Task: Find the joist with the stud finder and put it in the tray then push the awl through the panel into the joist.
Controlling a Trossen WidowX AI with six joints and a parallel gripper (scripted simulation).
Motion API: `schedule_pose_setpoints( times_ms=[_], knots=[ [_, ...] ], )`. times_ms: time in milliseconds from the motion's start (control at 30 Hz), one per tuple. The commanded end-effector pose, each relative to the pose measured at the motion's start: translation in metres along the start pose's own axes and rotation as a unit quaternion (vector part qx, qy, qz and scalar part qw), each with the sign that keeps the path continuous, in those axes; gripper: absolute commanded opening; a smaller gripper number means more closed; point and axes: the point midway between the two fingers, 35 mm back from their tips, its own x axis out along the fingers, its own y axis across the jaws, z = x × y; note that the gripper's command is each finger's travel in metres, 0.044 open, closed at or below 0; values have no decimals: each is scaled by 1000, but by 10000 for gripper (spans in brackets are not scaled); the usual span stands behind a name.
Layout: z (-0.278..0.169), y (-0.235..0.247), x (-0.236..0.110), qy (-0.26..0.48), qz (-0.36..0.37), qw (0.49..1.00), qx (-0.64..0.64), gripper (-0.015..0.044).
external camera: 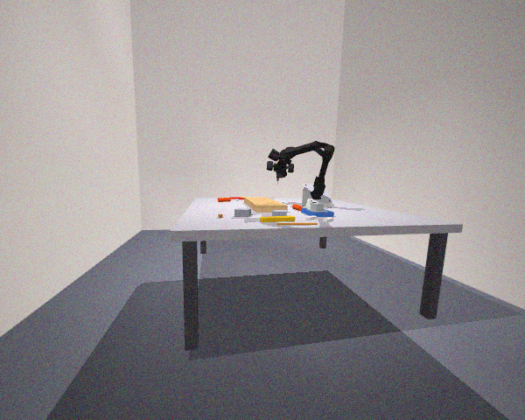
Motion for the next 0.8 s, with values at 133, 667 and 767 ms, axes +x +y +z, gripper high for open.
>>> schedule_pose_setpoints(
  times_ms=[133, 667, 767],
  knots=[
    [-10, -16, -25, 74, -42, 995, -46, 0],
    [15, -78, -5, 56, -39, 997, -43, 0],
    [22, -91, -1, 57, -40, 997, -44, 0]
  ],
)
